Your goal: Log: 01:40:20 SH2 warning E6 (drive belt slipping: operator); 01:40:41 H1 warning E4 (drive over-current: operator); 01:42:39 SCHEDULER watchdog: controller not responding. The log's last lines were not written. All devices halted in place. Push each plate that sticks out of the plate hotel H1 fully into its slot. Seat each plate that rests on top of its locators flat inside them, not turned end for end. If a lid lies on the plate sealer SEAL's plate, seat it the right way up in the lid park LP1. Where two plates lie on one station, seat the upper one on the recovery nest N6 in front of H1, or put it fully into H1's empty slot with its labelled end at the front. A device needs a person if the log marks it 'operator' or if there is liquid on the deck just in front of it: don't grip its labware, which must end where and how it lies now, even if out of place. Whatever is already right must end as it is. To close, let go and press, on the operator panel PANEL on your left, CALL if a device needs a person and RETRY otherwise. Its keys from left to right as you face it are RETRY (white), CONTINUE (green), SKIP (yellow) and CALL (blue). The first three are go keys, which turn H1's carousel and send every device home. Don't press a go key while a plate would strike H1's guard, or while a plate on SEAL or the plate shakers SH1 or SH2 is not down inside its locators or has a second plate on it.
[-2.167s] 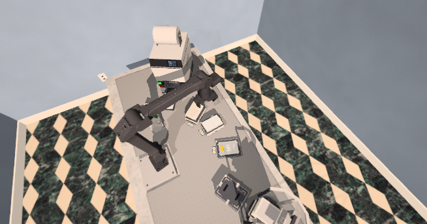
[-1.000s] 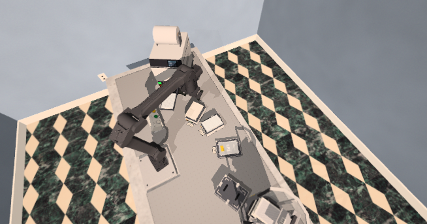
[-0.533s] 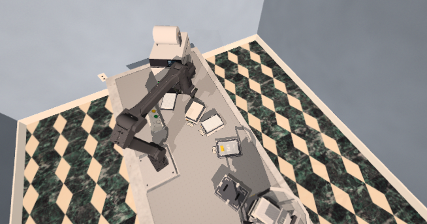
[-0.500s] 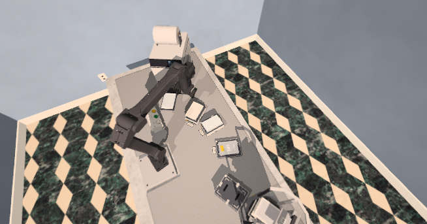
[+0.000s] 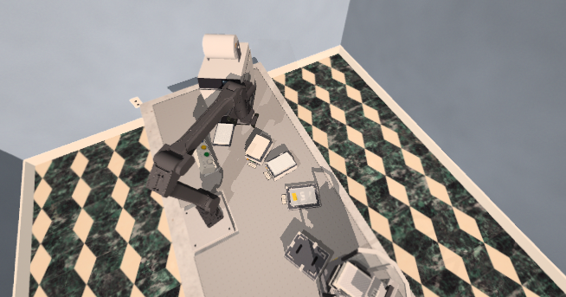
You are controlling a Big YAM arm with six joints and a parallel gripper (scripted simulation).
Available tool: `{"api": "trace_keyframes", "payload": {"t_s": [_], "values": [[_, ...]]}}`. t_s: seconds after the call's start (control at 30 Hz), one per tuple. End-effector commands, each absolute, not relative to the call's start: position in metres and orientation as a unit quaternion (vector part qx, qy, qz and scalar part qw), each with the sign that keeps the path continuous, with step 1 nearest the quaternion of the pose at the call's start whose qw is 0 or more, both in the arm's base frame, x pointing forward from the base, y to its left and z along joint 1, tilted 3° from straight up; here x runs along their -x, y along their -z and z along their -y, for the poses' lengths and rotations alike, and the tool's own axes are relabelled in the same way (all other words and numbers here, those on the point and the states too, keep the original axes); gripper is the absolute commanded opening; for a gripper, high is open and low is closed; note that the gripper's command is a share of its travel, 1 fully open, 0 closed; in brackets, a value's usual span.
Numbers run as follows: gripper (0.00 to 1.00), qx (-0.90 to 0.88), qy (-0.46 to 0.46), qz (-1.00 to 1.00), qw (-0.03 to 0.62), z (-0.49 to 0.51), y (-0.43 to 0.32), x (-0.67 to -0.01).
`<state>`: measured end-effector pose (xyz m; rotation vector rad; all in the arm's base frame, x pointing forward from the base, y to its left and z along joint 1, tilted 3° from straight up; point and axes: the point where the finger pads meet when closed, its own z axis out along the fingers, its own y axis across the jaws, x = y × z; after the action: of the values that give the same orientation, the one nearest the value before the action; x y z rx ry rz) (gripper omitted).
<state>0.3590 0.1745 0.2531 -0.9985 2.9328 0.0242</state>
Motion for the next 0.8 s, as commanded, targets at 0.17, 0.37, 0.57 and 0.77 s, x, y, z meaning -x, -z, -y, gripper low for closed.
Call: {"api": "trace_keyframes", "payload": {"t_s": [0.17,0.37,0.57,0.77], "values": [[1.0,0.425,-0.005,-0.904,0.032,-0.1703,-0.2573,-0.3596],[1.0,0.467,-0.004,-0.884,0.032,-0.1703,-0.2573,-0.3596],[1.0,0.528,-0.001,-0.849,0.032,-0.1703,-0.2573,-0.3596],[1.0,0.586,0.001,-0.81,0.032,-0.1703,-0.2573,-0.3596]]}}
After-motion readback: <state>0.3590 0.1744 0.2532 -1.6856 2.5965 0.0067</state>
